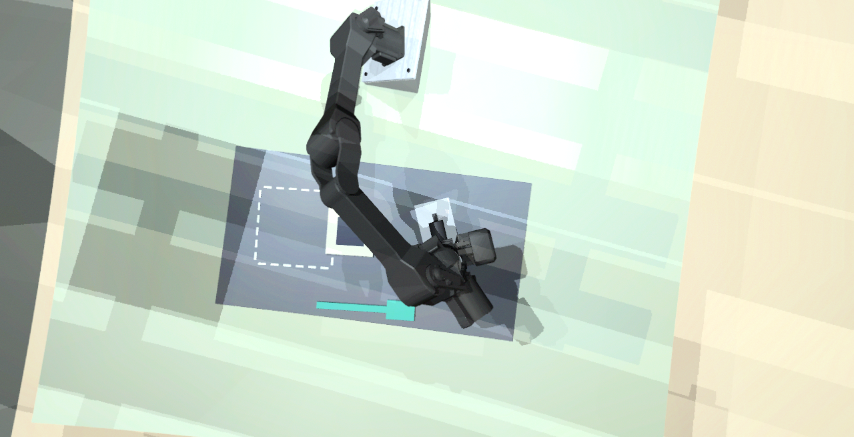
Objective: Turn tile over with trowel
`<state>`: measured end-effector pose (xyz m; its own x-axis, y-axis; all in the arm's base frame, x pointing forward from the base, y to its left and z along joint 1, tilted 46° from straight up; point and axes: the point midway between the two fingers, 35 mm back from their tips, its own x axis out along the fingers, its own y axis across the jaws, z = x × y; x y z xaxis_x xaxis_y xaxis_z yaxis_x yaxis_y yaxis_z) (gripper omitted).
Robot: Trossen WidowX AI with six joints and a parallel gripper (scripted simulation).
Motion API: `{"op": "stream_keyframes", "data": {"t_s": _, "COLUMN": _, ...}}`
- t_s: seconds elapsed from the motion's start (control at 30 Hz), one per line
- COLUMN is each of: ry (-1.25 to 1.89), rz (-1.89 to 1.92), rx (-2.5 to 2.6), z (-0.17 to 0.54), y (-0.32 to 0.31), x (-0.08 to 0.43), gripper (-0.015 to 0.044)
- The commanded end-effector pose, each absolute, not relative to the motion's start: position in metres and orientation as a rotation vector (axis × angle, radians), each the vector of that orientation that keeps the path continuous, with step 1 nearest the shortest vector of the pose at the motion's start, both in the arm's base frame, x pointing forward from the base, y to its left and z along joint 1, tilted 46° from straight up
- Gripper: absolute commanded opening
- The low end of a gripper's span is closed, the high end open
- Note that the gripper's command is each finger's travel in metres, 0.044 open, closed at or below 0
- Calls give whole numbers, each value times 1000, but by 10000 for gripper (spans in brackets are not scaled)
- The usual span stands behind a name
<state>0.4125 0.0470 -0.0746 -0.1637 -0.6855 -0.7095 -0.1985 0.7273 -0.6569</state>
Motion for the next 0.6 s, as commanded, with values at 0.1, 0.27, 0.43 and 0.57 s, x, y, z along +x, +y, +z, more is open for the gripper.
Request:
{"op": "stream_keyframes", "data": {"t_s": 0.1, "ry": 1713, "rz": -499, "rx": -711, "z": -83, "y": 39, "x": 412, "gripper": 270}}
{"op": "stream_keyframes", "data": {"t_s": 0.27, "ry": 1712, "rz": -499, "rx": -711, "z": -88, "y": 34, "x": 410, "gripper": 270}}
{"op": "stream_keyframes", "data": {"t_s": 0.43, "ry": 1712, "rz": -500, "rx": -711, "z": -94, "y": 28, "x": 409, "gripper": 270}}
{"op": "stream_keyframes", "data": {"t_s": 0.57, "ry": 1712, "rz": -500, "rx": -712, "z": -98, "y": 24, "x": 407, "gripper": 270}}
